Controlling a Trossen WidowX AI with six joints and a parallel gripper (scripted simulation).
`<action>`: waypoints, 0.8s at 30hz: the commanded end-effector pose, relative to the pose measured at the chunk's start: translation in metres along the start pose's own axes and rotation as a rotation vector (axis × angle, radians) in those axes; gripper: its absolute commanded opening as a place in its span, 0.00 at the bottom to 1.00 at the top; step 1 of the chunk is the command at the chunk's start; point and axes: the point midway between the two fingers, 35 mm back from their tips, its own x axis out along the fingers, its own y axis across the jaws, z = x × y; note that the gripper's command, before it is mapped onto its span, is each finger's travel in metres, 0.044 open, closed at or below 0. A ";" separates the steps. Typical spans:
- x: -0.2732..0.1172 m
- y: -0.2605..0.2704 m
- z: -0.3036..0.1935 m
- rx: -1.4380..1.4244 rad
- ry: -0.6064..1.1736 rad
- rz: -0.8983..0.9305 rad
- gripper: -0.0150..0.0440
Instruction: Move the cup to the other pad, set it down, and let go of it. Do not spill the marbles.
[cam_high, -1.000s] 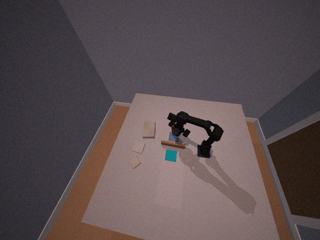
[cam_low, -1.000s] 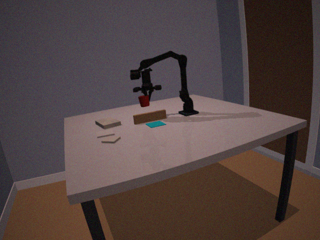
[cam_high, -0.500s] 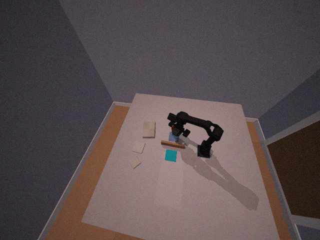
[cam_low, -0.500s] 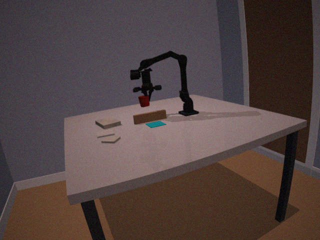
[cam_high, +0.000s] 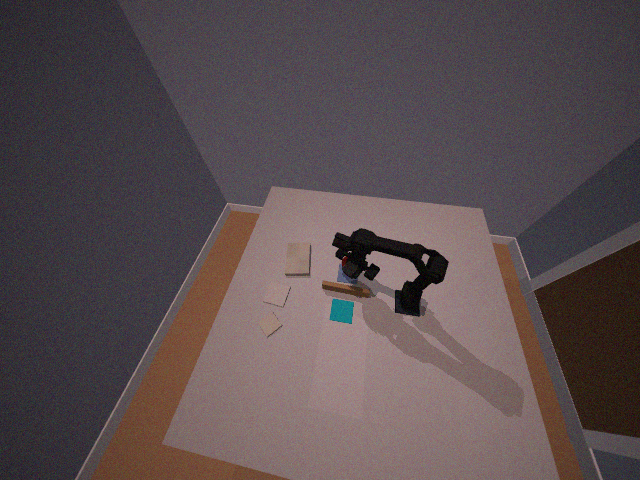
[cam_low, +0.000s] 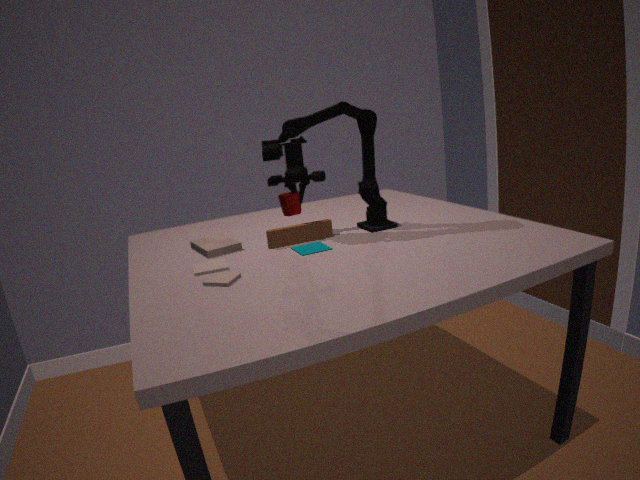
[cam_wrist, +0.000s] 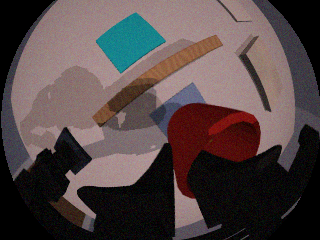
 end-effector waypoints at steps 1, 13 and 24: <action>-0.002 0.003 0.006 0.002 -0.004 -0.009 0.25; -0.001 0.013 0.026 0.002 -0.007 -0.009 0.25; -0.001 0.022 0.045 0.002 -0.009 -0.009 0.25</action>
